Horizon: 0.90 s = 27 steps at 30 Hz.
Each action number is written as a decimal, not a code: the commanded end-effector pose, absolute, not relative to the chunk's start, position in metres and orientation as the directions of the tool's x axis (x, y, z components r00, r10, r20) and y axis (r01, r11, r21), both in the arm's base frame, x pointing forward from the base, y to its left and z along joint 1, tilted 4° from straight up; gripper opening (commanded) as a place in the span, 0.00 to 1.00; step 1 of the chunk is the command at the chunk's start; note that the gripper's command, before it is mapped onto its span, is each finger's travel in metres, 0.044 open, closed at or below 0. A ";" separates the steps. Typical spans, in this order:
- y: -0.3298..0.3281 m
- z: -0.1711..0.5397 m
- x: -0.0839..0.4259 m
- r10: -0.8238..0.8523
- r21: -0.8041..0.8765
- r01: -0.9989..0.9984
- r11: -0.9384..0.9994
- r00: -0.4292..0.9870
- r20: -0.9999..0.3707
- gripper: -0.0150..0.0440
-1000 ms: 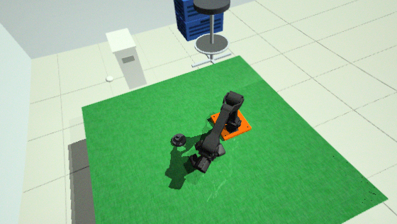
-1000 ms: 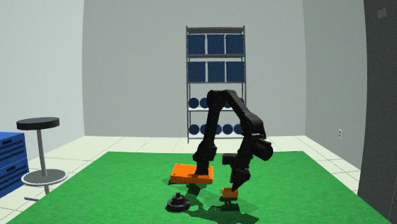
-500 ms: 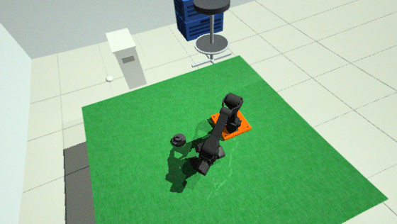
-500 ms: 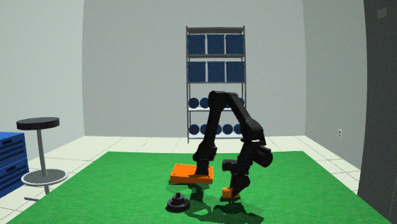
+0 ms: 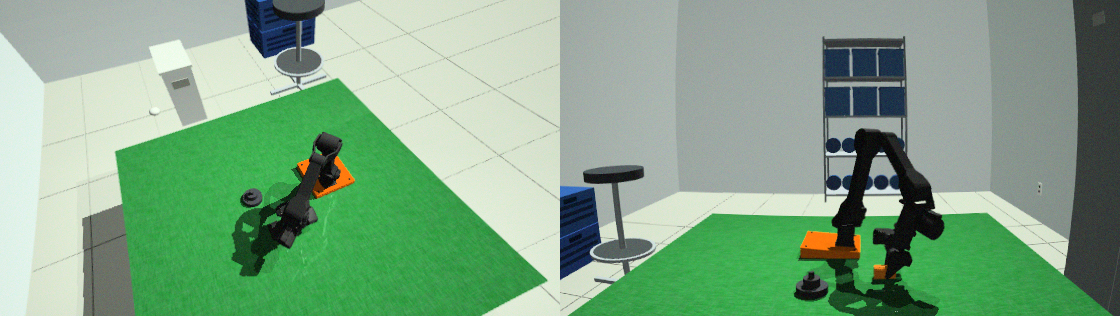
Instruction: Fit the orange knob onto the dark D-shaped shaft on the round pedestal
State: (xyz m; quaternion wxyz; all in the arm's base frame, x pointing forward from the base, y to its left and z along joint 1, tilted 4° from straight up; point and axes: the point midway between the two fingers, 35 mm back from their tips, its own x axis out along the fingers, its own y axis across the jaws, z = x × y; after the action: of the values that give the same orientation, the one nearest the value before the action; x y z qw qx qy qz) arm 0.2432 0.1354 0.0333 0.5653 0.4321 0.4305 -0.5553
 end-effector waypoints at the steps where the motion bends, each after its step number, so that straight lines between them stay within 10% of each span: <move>1: 0.135 0.032 0.242 -0.255 0.005 1.000 0.006 0.007 -0.967 0.66; 27: 0.130 0.036 0.243 -0.159 0.008 1.000 0.008 0.009 -0.987 0.56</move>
State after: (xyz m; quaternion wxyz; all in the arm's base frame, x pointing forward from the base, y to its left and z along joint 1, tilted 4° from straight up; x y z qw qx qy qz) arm 0.2439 0.1339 0.0351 0.5542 0.4465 0.4429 -0.5453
